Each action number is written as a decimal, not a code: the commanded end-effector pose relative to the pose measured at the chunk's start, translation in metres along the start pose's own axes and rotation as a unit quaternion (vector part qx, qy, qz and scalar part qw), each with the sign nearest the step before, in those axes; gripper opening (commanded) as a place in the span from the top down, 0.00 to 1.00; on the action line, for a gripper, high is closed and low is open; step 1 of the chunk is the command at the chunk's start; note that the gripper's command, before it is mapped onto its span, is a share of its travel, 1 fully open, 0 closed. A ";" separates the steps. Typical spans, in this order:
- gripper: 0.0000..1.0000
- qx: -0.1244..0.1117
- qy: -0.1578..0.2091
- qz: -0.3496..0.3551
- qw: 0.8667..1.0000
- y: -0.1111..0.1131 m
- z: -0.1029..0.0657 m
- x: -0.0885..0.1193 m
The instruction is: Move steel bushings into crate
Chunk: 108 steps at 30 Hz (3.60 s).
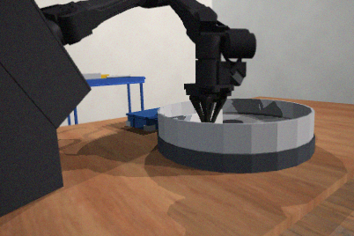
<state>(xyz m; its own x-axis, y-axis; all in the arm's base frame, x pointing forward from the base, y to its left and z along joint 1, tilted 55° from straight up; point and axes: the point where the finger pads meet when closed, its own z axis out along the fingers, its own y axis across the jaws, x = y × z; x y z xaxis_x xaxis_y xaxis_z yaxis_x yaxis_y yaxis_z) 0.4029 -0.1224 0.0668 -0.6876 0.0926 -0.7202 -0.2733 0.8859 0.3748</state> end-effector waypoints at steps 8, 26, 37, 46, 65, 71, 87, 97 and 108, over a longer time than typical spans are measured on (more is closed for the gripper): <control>0.87 0.014 -0.021 -0.008 1.000 -0.005 -0.018 -0.010; 0.87 0.021 -0.030 -0.015 0.999 -0.011 -0.017 -0.024; 0.87 0.019 -0.018 -0.001 1.000 -0.018 -0.005 -0.014; 0.87 0.019 -0.018 -0.002 1.000 -0.018 -0.005 -0.014; 0.87 0.019 -0.018 -0.002 1.000 -0.018 -0.005 -0.014; 0.87 0.014 -0.013 -0.007 1.000 -0.012 0.007 -0.015; 0.87 0.023 -0.028 -0.014 0.999 -0.014 -0.004 -0.025; 0.87 0.023 -0.028 -0.014 0.999 -0.014 -0.004 -0.025; 0.87 0.023 -0.028 -0.014 0.999 -0.014 -0.004 -0.025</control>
<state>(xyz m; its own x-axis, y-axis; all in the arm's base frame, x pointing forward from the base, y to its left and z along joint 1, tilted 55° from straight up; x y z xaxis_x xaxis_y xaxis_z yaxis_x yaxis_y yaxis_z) 0.4137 -0.1217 0.0634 -0.6822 0.0986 -0.7245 -0.2677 0.8884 0.3730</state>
